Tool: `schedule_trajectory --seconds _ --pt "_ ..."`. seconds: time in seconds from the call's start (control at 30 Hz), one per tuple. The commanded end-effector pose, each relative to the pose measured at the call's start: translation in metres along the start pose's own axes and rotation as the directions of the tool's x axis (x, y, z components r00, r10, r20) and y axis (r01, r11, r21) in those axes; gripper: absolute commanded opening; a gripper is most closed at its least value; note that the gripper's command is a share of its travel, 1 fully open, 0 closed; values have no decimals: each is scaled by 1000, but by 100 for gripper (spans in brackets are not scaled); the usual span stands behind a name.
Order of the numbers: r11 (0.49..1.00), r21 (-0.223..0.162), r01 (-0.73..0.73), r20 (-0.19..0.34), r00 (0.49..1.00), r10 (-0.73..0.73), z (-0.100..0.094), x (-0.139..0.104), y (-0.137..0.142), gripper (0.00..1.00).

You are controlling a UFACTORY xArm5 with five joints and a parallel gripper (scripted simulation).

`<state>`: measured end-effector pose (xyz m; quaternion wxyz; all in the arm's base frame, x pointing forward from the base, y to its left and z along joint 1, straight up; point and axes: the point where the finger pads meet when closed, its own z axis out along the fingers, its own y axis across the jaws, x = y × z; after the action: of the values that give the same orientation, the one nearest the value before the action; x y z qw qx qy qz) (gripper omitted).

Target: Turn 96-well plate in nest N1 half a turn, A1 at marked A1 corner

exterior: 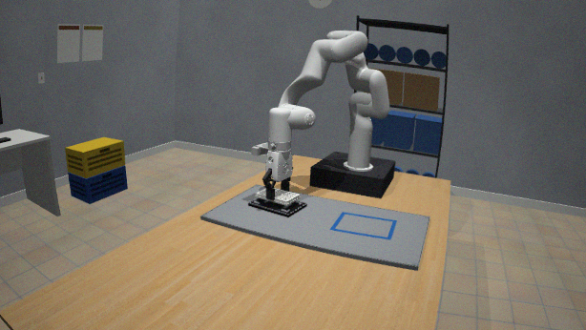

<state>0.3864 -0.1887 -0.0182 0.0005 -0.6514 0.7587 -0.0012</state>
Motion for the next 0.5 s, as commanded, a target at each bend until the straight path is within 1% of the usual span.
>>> schedule_trajectory --seconds 0.0,0.17,0.47 --pt "1000 3 0 -1 1000 0 -1 0 -1 0" --pt "1000 3 0 -1 1000 0 -3 0 -1 0" --pt "1000 3 0 -1 1000 0 -18 0 -1 0"
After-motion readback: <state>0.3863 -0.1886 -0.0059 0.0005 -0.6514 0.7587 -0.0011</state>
